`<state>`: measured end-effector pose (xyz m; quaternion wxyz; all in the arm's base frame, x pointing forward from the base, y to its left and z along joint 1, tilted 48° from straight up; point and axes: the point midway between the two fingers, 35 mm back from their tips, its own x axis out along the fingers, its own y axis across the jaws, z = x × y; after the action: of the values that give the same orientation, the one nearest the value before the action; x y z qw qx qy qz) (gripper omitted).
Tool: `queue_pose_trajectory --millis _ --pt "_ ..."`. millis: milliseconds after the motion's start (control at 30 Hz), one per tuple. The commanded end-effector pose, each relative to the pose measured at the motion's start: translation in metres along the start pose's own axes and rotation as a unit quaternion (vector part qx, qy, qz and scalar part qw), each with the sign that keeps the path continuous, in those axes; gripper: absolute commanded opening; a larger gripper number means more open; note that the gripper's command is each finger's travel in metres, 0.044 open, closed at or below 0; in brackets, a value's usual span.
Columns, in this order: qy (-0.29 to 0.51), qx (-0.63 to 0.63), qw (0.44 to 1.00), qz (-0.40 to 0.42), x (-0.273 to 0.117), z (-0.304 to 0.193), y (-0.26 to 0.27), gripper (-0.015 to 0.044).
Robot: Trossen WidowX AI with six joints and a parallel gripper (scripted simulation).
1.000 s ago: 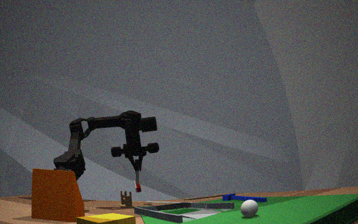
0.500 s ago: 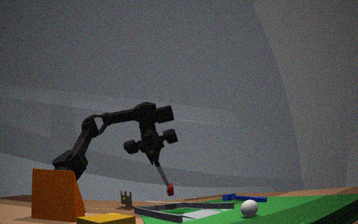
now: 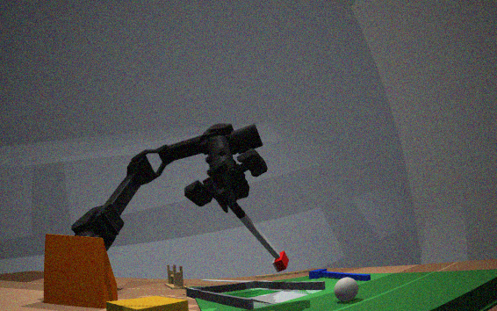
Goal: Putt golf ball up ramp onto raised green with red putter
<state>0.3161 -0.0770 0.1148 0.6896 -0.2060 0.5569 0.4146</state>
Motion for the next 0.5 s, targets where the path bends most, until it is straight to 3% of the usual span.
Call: queue_pose_trajectory --millis 0,467 --pt "0.023 0.041 0.999 -0.003 0.009 -0.021 -0.019 0.0000" --pt "0.116 0.192 0.975 -0.006 0.047 -0.116 -0.070 0.0000"
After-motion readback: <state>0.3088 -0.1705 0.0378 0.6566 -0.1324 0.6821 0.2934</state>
